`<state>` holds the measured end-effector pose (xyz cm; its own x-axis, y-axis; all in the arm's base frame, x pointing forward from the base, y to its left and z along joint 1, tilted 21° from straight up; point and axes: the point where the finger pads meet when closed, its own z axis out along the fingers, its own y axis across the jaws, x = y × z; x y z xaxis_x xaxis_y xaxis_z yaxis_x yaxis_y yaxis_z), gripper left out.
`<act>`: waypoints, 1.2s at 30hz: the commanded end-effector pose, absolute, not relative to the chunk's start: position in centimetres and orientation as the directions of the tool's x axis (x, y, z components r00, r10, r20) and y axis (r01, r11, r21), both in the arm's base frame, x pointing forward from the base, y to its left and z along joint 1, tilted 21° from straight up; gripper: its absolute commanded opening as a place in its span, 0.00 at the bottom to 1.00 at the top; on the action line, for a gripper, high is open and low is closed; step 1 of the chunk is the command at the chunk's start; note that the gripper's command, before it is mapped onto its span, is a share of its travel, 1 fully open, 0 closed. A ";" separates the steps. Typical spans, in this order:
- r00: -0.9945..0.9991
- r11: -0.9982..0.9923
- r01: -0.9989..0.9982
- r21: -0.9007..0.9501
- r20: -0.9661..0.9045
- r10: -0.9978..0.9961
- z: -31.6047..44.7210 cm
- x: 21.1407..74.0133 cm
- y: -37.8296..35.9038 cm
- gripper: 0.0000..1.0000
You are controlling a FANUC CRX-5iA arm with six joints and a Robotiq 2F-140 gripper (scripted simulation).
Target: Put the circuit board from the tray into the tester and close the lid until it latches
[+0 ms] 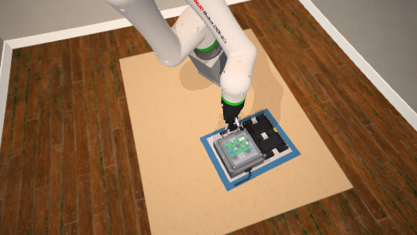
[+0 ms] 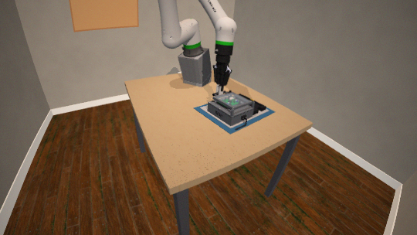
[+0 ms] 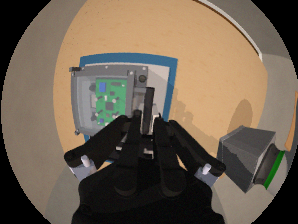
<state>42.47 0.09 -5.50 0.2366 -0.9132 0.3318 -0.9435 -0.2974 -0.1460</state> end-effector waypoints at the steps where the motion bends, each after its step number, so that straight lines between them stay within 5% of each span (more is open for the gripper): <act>1: 0.237 -0.297 -0.944 -0.146 0.332 -0.913 -5.5 42.5 0.1 0.00; 2: 0.237 -0.297 -0.944 -0.146 0.332 -0.913 -5.5 42.5 0.1 0.00; 3: 0.237 -0.297 -0.944 -0.146 0.332 -0.913 -5.5 42.5 0.1 0.30; 36: 0.237 -0.297 -0.944 -0.146 0.332 -0.913 -5.5 42.5 0.1 0.30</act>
